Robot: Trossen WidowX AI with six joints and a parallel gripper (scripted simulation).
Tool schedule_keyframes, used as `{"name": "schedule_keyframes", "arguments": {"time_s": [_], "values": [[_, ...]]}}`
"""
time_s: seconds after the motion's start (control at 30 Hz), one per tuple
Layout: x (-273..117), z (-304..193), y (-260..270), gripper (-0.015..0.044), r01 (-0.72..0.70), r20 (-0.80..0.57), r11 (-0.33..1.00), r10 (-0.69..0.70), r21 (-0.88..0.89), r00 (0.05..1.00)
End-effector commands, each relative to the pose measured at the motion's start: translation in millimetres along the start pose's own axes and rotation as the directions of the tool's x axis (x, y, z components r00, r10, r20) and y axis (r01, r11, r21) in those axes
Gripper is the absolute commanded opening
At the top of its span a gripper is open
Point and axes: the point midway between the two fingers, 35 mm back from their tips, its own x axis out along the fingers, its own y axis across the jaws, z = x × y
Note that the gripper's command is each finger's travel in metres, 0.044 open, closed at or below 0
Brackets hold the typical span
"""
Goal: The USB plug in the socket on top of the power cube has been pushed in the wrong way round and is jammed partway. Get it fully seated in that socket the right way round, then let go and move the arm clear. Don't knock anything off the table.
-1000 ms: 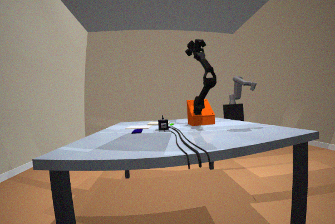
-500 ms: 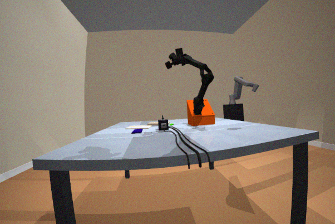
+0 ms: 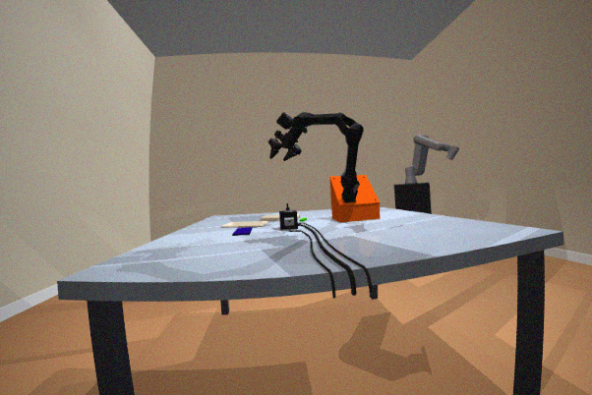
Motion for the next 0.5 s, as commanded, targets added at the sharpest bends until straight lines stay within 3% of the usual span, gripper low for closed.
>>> {"name": "schedule_keyframes", "arguments": {"time_s": [0.0, 0.23, 0.47], "values": [[34, -67, 19, 0.044, 0.057, -0.284, 0.978, 0.002, 0.2, 0.959], [53, -191, 44, 0.044, 0.462, -0.703, 0.782, -0.044, 0.418, 0.71], [54, -203, 51, 0.044, 0.522, -0.74, 0.742, -0.052, 0.421, 0.671]]}}
